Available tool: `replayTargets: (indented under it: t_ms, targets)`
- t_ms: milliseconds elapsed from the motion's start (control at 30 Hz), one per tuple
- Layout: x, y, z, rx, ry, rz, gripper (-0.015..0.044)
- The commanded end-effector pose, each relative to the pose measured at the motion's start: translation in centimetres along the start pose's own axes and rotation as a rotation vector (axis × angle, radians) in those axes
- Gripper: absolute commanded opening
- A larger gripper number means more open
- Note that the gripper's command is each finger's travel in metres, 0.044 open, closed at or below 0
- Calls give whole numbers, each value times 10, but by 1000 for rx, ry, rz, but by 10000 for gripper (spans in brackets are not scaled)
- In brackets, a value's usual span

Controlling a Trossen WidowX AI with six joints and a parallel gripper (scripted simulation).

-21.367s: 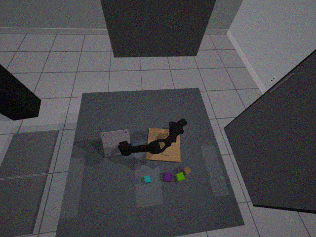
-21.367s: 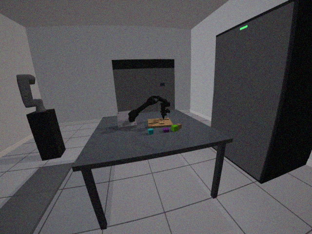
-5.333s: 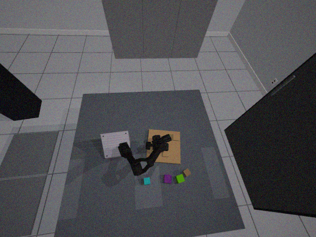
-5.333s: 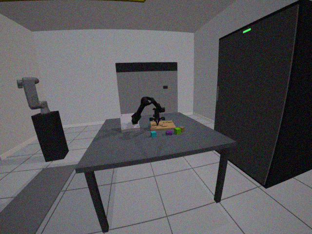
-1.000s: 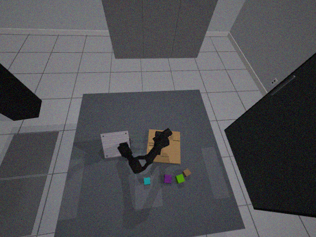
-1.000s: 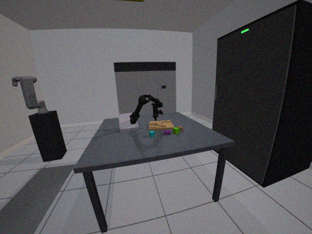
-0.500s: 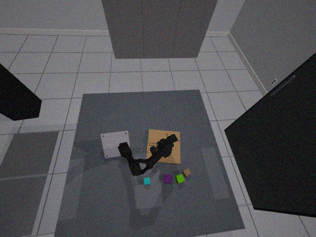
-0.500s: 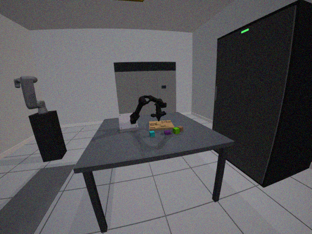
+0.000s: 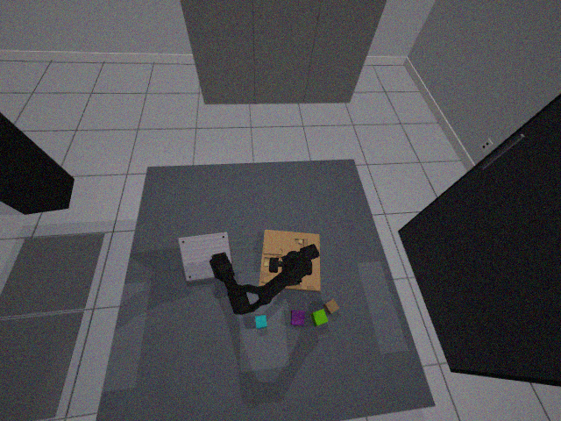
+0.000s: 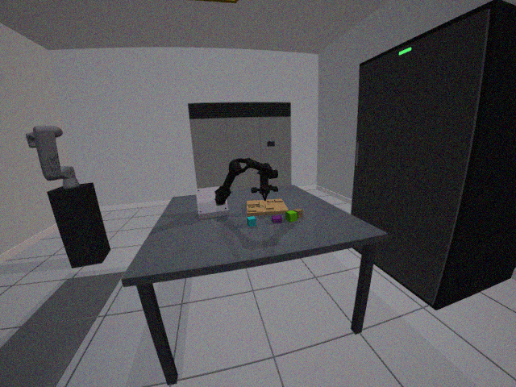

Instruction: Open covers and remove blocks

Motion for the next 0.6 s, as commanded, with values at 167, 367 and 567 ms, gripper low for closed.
replayTargets:
  t_ms: [167,367,567]
  targets:
    - [0,-1,0,-5,0,-8,0]
    - [0,-1,0,-5,0,-8,0]
    - [0,-1,-5,-5,0,-8,0]
Point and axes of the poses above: the point midway between the two fingers, 35 mm back from their tips, its own z axis back along the fingers, its own x axis across the jaws, y = z × x, the point moved 7 cm from there along z, back along the fingers, and after that the axes turned 14 degrees about z, right-handed, at the moved point
